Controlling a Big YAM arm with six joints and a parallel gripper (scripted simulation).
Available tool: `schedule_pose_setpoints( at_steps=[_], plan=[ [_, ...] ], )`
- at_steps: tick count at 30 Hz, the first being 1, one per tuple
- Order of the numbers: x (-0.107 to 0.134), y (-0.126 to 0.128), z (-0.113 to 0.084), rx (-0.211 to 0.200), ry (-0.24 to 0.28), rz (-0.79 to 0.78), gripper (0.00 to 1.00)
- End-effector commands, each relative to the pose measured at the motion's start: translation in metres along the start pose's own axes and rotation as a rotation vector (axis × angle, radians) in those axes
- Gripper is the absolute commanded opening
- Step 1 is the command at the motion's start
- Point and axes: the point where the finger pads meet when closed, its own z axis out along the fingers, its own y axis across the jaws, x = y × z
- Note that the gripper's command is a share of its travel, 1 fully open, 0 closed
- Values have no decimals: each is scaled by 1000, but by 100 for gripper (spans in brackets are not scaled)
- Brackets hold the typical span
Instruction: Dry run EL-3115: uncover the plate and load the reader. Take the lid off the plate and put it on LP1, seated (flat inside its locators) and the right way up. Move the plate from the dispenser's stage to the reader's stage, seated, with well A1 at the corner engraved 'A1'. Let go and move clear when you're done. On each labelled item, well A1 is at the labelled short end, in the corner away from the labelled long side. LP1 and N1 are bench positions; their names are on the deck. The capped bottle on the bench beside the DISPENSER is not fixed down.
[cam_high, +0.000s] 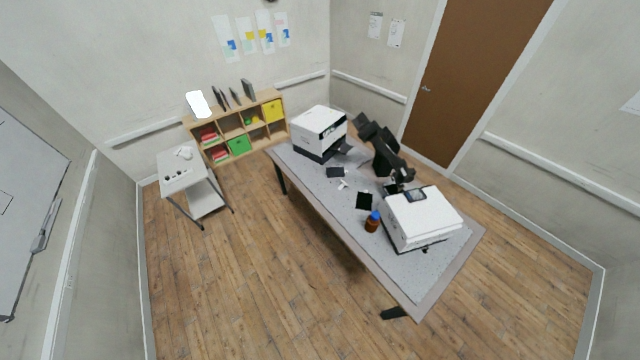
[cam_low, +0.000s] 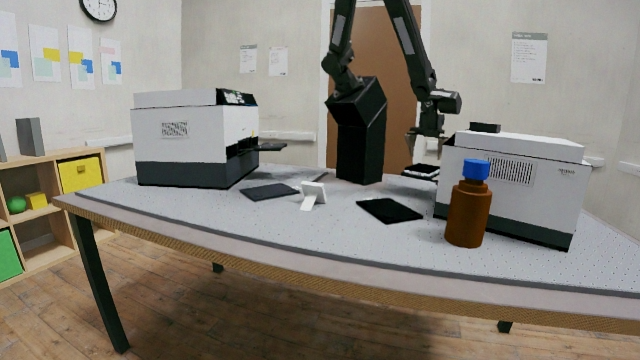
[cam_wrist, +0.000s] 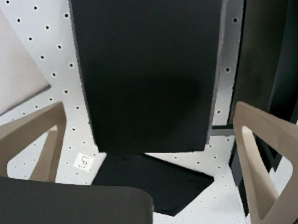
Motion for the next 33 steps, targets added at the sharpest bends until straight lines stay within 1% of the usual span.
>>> schedule_pose_setpoints(
  at_steps=[1, 4, 6, 10, 13, 17, 21, 23, 26, 31, 33],
  plan=[
    [0, -7, 4, 9, 3, -5, 100],
    [0, -5, 5, 4, 3, -4, 100],
    [1, 2, 6, -9, 2, -3, 100],
    [-1, 8, 11, -17, 2, -12, 100],
    [0, 6, 11, -11, 2, -11, 100],
    [3, -6, 12, 11, 4, 5, 100],
    [2, -7, 16, 9, 3, 3, 100],
    [-1, 2, 15, -5, 2, -12, 100],
    [-4, 6, 12, -9, 3, -20, 100],
    [-5, -2, 6, 11, 4, -17, 100],
    [-5, -6, 10, 15, 4, -12, 100]
  ],
)
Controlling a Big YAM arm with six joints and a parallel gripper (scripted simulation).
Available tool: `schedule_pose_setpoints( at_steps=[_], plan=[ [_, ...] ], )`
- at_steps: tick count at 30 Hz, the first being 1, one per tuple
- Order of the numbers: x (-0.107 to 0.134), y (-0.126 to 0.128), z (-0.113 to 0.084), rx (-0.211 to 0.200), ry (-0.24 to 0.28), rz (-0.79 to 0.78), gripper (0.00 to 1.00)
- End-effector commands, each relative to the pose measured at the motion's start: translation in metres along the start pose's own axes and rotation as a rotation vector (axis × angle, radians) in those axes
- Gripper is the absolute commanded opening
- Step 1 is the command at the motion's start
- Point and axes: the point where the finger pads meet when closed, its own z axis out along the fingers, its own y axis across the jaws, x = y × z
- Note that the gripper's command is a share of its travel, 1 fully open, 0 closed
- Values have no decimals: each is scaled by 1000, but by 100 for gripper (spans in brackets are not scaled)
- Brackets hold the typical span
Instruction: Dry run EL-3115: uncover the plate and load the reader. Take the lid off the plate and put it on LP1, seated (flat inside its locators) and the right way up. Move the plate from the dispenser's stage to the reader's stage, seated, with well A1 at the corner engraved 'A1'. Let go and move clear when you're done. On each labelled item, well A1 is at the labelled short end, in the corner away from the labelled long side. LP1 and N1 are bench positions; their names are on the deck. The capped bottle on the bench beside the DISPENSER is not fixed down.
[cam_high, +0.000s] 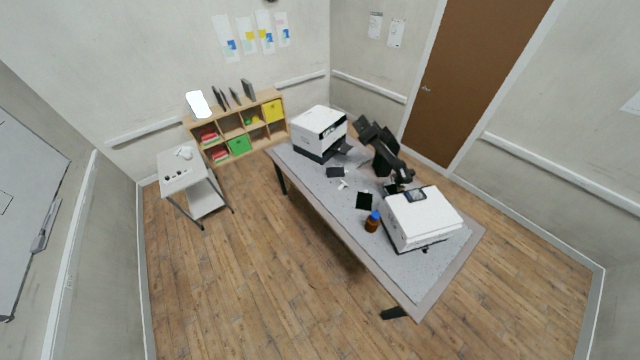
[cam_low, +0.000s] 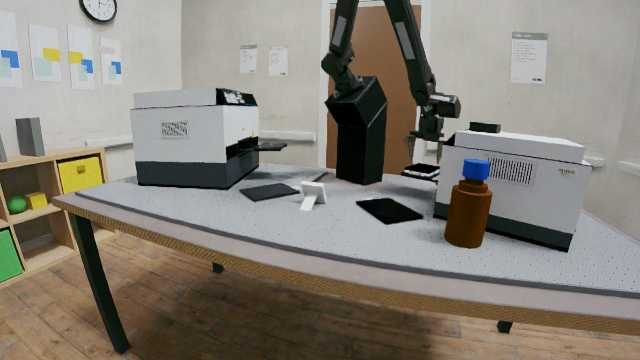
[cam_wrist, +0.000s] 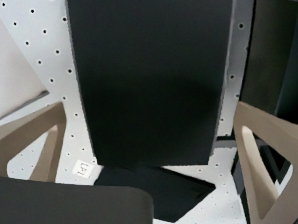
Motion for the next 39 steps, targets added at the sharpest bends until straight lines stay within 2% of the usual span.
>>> schedule_pose_setpoints(
  at_steps=[1, 15, 20, 39],
  plan=[
    [-3, -7, 0, 16, 4, -5, 100],
    [3, 4, 9, -5, 2, 0, 100],
    [0, -3, 13, 3, 3, -4, 100],
    [6, -6, 7, 1, 3, 28, 100]
  ],
)
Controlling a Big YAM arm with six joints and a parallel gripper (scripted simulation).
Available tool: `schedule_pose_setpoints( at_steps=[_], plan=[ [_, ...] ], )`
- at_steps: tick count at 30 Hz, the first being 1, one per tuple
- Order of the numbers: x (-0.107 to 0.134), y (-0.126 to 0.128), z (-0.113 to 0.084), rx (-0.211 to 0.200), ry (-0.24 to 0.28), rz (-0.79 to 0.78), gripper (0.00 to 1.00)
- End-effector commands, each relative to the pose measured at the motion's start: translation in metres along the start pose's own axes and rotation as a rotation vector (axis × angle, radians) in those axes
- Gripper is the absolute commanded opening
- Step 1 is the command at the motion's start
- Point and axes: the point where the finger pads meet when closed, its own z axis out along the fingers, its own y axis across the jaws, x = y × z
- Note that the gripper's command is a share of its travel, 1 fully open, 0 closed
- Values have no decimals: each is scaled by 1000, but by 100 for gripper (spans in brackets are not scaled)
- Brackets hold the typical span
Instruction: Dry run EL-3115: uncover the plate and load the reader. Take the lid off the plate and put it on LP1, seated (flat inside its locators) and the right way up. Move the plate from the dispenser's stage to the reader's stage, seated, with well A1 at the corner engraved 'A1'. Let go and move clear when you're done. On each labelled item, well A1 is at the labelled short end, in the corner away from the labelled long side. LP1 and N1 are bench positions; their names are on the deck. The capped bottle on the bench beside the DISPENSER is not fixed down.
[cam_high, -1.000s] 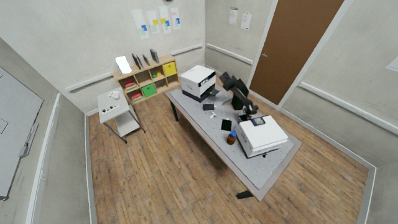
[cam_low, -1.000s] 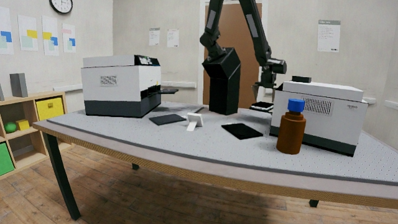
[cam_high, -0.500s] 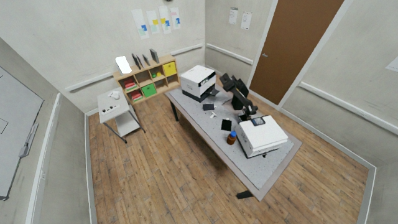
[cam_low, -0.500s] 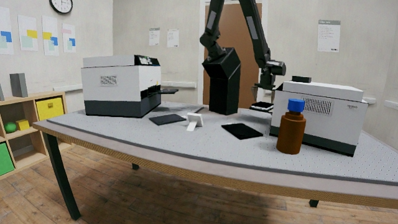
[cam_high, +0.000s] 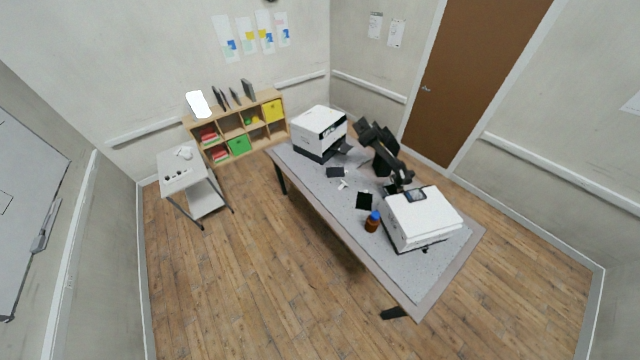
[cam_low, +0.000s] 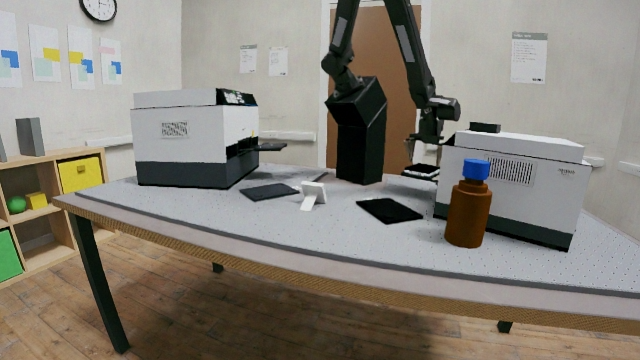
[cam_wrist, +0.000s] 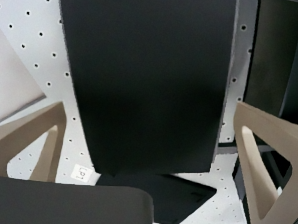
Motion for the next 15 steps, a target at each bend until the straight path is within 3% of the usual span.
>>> schedule_pose_setpoints(
  at_steps=[1, 15],
  plan=[
    [6, -5, -2, 1, 3, 25, 100],
    [3, -3, 3, 1, 3, 13, 100]
  ],
)
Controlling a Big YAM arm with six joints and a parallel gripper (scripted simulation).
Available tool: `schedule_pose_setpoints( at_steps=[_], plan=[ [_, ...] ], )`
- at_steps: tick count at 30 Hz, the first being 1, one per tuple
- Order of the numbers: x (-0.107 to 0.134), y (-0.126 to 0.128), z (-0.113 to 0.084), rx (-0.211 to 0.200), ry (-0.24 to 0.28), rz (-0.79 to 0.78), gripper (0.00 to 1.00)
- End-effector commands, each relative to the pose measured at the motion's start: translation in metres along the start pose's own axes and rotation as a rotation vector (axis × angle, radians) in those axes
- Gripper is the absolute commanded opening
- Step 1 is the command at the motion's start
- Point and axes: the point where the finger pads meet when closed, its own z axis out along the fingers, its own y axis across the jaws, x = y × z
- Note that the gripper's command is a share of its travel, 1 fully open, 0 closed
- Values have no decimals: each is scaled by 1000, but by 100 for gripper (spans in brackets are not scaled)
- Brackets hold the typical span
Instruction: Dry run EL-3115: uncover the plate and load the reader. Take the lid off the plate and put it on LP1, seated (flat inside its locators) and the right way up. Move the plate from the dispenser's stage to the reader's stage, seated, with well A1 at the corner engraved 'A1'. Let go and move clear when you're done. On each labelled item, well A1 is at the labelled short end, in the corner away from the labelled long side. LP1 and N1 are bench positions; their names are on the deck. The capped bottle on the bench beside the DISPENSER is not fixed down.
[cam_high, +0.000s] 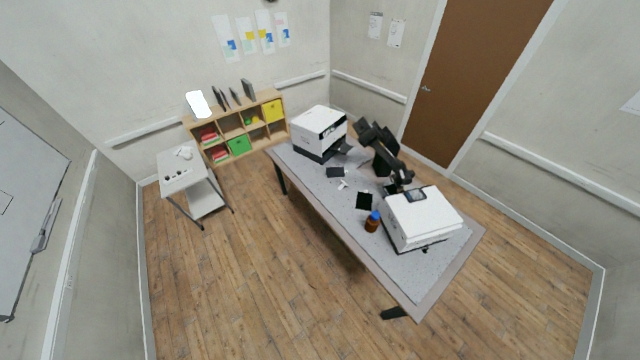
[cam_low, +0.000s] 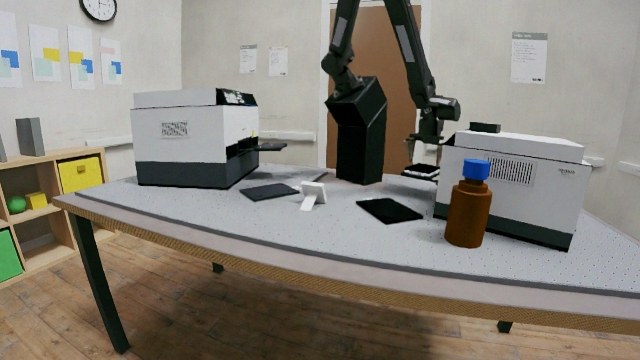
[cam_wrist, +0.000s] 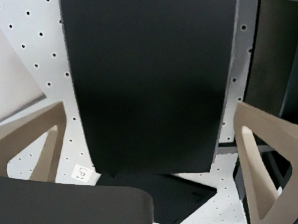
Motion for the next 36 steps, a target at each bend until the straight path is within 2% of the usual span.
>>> schedule_pose_setpoints(
  at_steps=[1, 11, 16, 19, 27, 36],
  plan=[
    [3, -3, 3, 1, 3, 12, 100],
    [4, -5, 6, 6, 4, 5, 100],
    [4, -12, 2, 27, 6, 17, 100],
    [4, -12, 3, 27, 6, 13, 100],
    [0, 3, 13, -5, 2, -7, 100],
    [2, -3, 13, 10, 4, 2, 100]
  ],
)
